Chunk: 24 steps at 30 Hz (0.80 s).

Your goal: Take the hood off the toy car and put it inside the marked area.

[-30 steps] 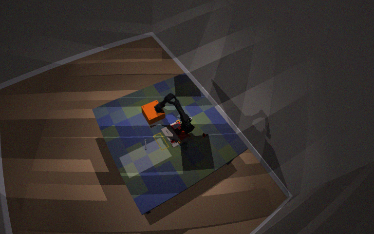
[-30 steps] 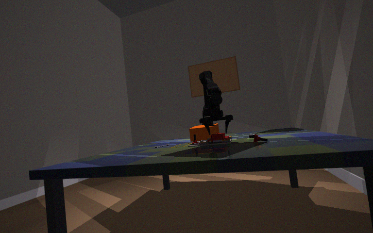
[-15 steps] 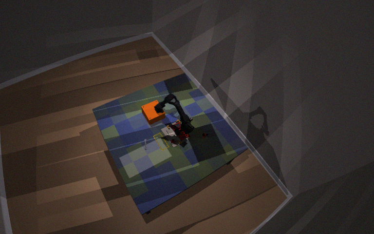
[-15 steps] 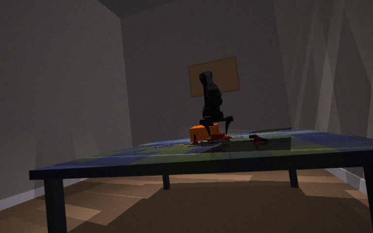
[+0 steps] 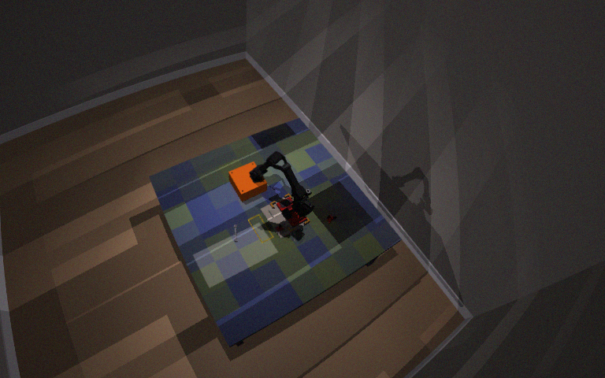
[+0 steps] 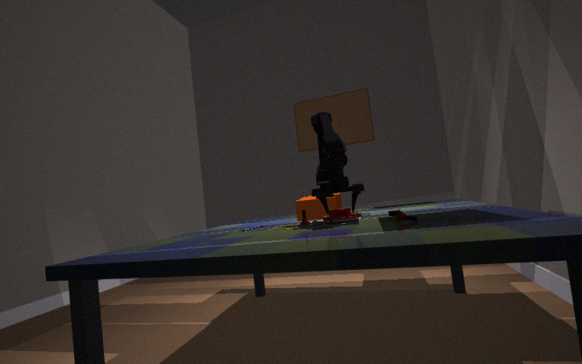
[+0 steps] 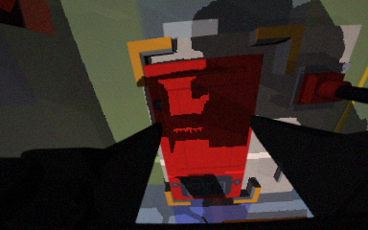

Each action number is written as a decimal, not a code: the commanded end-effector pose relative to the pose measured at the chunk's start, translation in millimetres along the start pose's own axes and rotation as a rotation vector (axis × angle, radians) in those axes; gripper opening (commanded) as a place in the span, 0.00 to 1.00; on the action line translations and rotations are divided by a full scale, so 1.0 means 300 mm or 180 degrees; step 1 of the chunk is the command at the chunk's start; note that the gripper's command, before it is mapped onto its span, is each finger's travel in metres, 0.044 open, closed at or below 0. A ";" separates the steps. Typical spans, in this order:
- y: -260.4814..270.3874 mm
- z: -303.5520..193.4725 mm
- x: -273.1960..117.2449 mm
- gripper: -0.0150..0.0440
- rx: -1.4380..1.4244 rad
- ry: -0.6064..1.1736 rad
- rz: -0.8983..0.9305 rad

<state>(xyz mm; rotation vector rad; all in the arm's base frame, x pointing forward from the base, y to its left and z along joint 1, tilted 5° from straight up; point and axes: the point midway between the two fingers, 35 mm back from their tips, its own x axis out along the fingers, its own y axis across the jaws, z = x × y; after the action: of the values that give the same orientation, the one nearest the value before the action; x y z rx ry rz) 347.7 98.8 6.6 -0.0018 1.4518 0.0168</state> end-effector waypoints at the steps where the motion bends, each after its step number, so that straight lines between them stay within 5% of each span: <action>1: 0.000 0.001 -0.001 0.87 0.0000 -0.0003 0.0001; 3: 0.000 0.001 -0.001 0.78 0.0000 -0.0003 0.0001; 11: 0.000 0.001 -0.001 0.69 0.0000 -0.0003 0.0001; 20: 0.000 0.001 -0.015 0.29 0.0000 -0.0003 0.0000; 24: 0.000 0.002 -0.024 0.25 0.0000 -0.0003 0.0000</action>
<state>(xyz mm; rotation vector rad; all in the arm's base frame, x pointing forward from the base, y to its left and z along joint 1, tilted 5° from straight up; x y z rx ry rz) 346.8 98.2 10.9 -0.0032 1.4520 0.0152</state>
